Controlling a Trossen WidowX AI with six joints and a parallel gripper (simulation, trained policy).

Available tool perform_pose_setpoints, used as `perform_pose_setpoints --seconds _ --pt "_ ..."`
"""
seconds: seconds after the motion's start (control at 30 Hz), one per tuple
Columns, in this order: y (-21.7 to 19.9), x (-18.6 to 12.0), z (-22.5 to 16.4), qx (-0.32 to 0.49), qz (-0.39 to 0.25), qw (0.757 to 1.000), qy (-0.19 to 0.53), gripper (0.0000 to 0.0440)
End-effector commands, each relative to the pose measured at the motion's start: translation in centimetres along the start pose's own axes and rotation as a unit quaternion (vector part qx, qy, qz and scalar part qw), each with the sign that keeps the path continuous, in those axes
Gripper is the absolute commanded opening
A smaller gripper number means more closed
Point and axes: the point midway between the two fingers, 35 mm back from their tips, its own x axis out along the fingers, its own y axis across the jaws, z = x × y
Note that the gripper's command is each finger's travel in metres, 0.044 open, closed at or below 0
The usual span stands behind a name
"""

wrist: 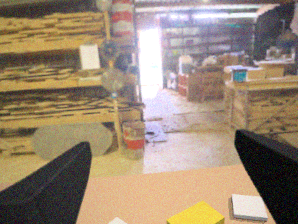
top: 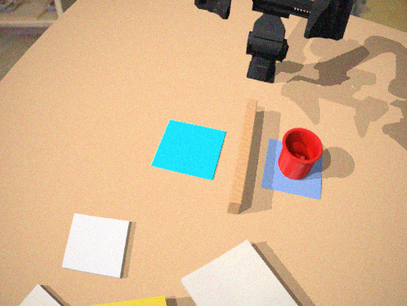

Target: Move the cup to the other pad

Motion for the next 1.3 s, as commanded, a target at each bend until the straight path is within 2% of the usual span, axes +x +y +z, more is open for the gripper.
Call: perform_pose_setpoints --seconds 0.0,0.33,0.43,0.5,0.73,1.27 --pt "0.1 0.0 0.0 0.001 0.001 1.000 0.001 0.0374" --pt "0.6 0.0 -0.1 0.017 0.011 0.999 0.029 0.0112" --pt "0.8 0.1 -0.2 0.027 0.014 0.999 0.043 0.0054" --pt "1.0 0.2 -0.2 0.035 0.017 0.998 0.052 0.0058" --pt "1.8 0.6 0.0 0.072 0.029 0.994 0.083 0.0128" --pt "3.8 1.4 -0.2 0.164 0.038 0.971 0.172 0.0129"
